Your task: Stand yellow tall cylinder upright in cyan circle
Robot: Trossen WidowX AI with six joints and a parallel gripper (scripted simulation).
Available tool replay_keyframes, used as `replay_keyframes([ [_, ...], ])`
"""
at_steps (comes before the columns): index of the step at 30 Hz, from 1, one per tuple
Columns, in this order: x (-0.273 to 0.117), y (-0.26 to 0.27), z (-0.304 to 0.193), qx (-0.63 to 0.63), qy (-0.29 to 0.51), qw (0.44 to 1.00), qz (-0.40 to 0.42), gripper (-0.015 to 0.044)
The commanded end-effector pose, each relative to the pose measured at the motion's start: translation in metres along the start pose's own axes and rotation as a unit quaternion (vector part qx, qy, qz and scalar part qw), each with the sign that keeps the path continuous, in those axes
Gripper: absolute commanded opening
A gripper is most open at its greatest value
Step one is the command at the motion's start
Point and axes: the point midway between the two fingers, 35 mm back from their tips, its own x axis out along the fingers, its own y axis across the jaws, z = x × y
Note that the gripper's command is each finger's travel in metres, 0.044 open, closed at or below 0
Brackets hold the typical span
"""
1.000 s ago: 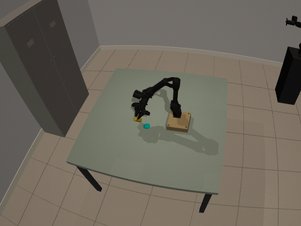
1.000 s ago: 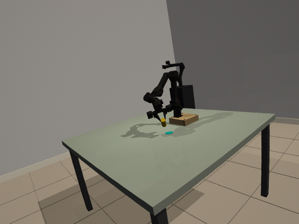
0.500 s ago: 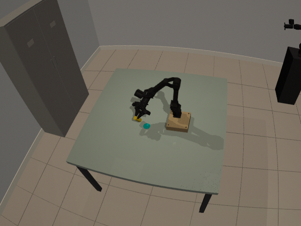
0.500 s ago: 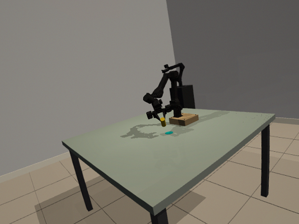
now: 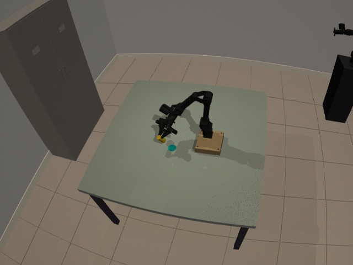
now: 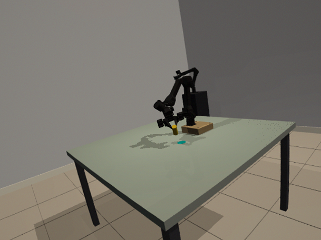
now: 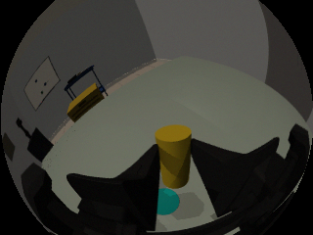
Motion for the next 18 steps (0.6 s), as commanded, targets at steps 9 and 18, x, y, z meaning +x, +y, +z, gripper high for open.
replay_keyframes([
  [9,-0.0058,0.0021,-0.0012,-0.005,-0.035,0.999,0.006,0.0105],
  [18,-0.0108,0.0038,-0.002,-0.011,-0.06,0.998,0.011,0.0105],
])
